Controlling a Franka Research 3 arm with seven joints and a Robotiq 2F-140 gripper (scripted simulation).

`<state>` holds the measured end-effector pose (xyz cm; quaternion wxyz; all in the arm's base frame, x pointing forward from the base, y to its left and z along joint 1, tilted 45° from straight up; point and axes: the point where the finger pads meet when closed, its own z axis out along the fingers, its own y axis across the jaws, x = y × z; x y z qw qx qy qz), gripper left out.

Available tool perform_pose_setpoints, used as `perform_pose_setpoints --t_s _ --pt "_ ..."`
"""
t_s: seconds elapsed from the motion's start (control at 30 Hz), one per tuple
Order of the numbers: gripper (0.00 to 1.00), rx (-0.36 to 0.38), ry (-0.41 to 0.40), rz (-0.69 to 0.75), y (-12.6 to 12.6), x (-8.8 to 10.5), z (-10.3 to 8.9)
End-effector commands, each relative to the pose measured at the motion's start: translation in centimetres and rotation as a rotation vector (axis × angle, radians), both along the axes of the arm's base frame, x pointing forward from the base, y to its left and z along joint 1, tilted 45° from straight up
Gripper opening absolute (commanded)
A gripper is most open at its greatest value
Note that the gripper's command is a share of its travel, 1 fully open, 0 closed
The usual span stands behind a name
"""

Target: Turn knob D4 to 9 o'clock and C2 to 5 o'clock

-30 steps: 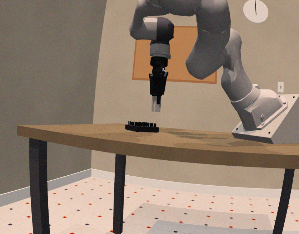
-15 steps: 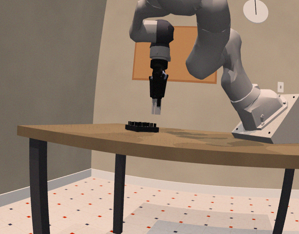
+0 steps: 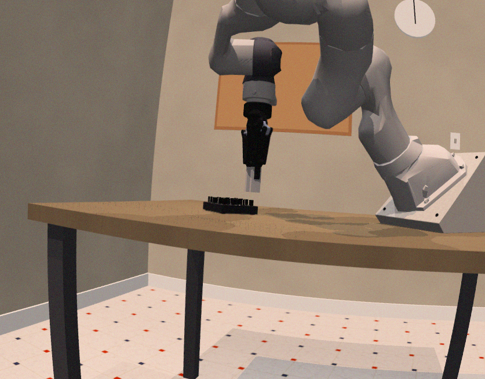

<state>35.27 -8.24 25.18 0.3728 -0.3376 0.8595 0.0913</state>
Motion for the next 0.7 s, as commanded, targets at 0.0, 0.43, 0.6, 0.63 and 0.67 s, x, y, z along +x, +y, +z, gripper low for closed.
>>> perform_pose_setpoints --t_s 0.0,0.43,0.6,0.63,0.67 --pt "0.12 -0.005 -0.006 -0.001 0.02 0.37 -0.36" --pt "0.12 -0.005 -0.006 -0.001 0.34 0.86 -0.96" --pt "0.12 -0.005 -0.006 -0.001 0.39 0.94 -1.06" --pt "0.12 -0.005 -0.006 -0.001 0.40 0.94 -1.07" --pt "0.12 -0.005 -0.006 -0.001 0.40 0.95 -1.08"
